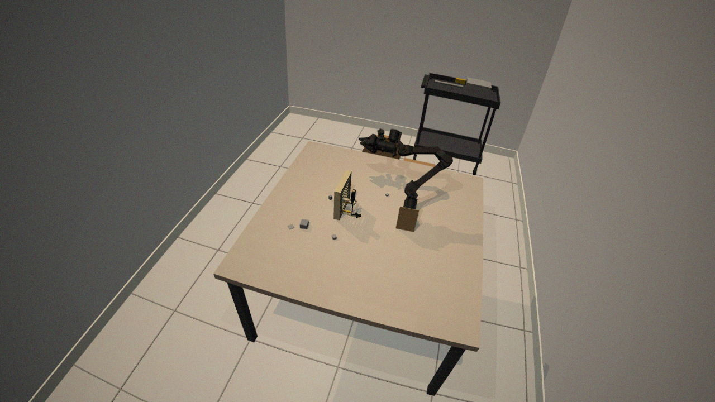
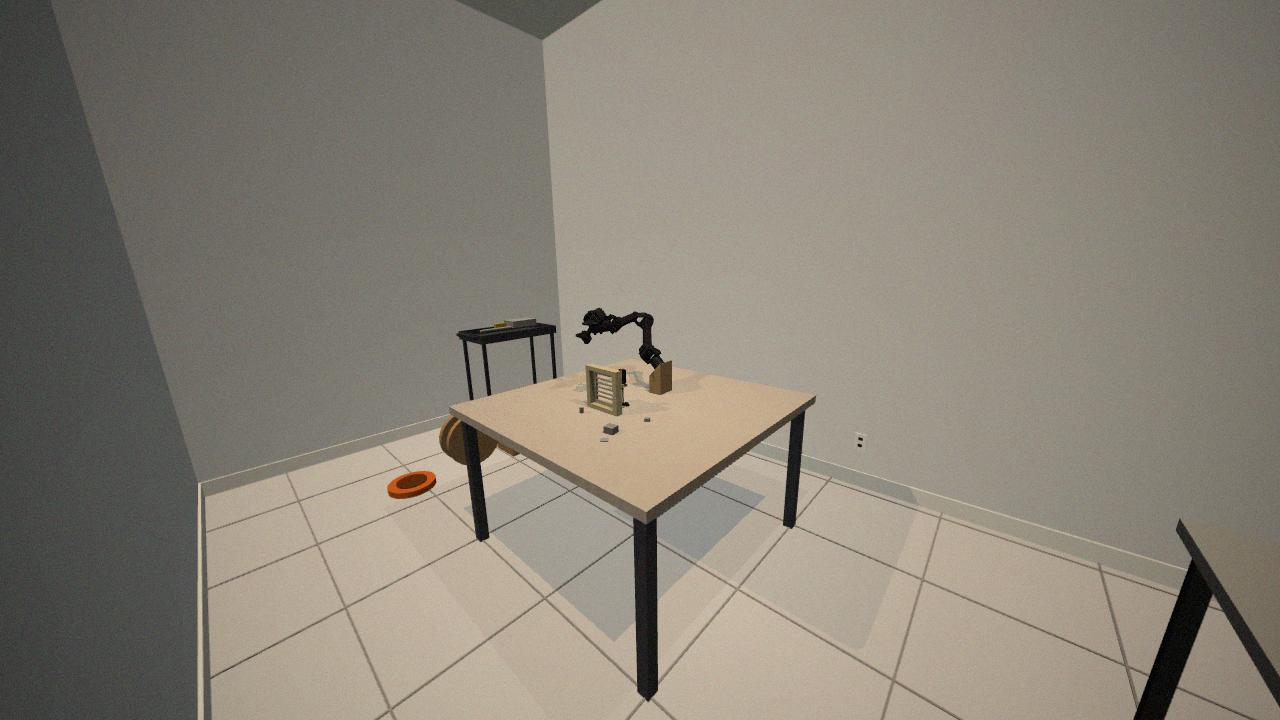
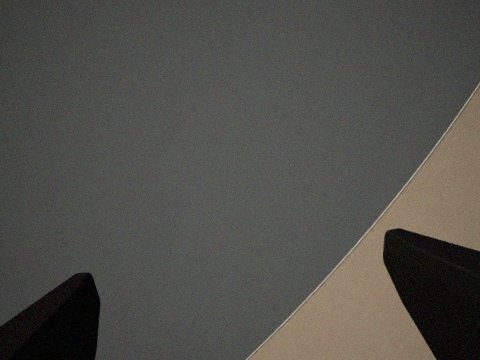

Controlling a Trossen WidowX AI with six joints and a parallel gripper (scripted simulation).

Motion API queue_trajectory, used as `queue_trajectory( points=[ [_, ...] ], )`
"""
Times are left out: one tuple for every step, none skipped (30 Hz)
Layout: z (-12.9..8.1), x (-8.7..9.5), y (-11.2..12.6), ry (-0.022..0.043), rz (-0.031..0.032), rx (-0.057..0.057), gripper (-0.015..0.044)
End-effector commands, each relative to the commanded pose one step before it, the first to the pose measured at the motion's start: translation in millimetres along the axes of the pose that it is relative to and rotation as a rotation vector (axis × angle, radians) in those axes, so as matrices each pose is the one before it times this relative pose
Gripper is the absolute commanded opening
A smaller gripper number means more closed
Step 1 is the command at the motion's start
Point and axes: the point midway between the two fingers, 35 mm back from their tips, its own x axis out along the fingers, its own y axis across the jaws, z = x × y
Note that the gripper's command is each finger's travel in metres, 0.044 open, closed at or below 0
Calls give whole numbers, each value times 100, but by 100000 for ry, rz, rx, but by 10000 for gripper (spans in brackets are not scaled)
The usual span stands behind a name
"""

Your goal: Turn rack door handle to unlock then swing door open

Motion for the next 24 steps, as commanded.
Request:
queue_trajectory(
  points=[
    [-77, 59, 19, 457, -22, 145, 374],
    [-230, 176, 58, 1370, -69, 429, 347],
    [-383, 292, 98, 2282, -128, 690, 321],
    [-460, 349, 121, 2751, -176, 790, 295],
    [-458, 348, 123, 2747, -200, 745, 281],
    [-455, 347, 124, 2743, -225, 700, 281],
    [-452, 345, 126, 2738, -251, 655, 281],
    [-449, 344, 128, 2732, -277, 610, 281],
    [-446, 342, 129, 2726, -303, 565, 281],
    [-443, 340, 131, 2718, -330, 521, 281],
    [-400, 338, 205, 2470, -28, 361, 281],
    [-398, 337, 208, 2465, -51, 323, 281],
    [-396, 335, 210, 2458, -74, 285, 281],
    [-394, 334, 211, 2451, -98, 247, 281],
    [-392, 332, 213, 2444, -122, 209, 281],
    [-390, 331, 215, 2435, -146, 172, 281],
    [-388, 329, 217, 2426, -170, 134, 281],
    [-386, 327, 219, 2417, -195, 97, 281],
    [-380, 318, 198, 2400, -287, 118, 281],
    [-373, 307, 173, 2380, -390, 151, 281],
    [-395, 309, 108, 2587, -698, 344, 281],
    [-402, 314, 111, 2636, -751, 312, 281],
    [-398, 311, 111, 2616, -787, 271, 281],
    [-394, 307, 111, 2595, -823, 231, 281]
  ],
)
